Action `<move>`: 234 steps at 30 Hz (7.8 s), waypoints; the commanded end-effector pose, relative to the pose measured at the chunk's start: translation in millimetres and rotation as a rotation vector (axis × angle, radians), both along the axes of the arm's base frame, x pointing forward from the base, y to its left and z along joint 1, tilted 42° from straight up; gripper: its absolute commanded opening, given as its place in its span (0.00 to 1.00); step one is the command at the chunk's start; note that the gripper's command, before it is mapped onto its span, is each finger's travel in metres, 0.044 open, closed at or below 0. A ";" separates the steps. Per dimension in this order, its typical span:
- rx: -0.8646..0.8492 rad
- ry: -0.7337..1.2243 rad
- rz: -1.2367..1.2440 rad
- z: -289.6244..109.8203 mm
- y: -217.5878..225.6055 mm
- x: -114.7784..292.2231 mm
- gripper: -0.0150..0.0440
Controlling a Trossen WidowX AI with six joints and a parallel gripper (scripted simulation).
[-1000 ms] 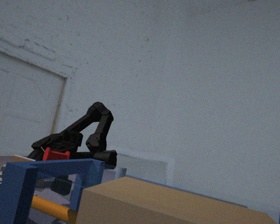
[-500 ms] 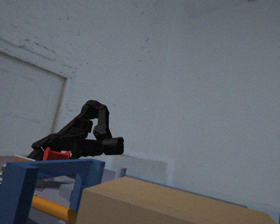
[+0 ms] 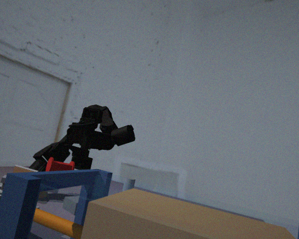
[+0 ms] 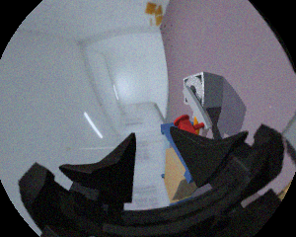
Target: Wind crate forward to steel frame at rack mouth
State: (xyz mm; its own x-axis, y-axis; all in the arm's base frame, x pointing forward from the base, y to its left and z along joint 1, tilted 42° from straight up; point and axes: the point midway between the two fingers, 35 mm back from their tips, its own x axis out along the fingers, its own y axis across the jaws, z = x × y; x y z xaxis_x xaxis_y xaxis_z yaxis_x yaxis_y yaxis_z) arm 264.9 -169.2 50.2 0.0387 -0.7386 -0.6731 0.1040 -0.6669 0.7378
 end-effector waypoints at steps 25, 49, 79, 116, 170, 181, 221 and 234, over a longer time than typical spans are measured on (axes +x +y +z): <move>1.223 0.427 0.578 -88.7 -46.0 -8.8 1.00; 1.481 0.183 0.757 -119.2 -36.2 -14.4 1.00; 1.471 0.175 0.759 -143.5 -17.8 -15.6 0.87; 1.481 0.102 0.758 -140.4 -21.2 -20.0 0.25; 1.493 0.071 0.711 -148.6 -16.3 -20.3 0.57; 1.493 0.071 0.711 -148.6 -16.3 -20.3 1.00; 1.411 0.107 0.681 -51.0 -97.0 -12.0 0.25; 1.411 0.107 0.681 -51.0 -97.0 -12.0 0.25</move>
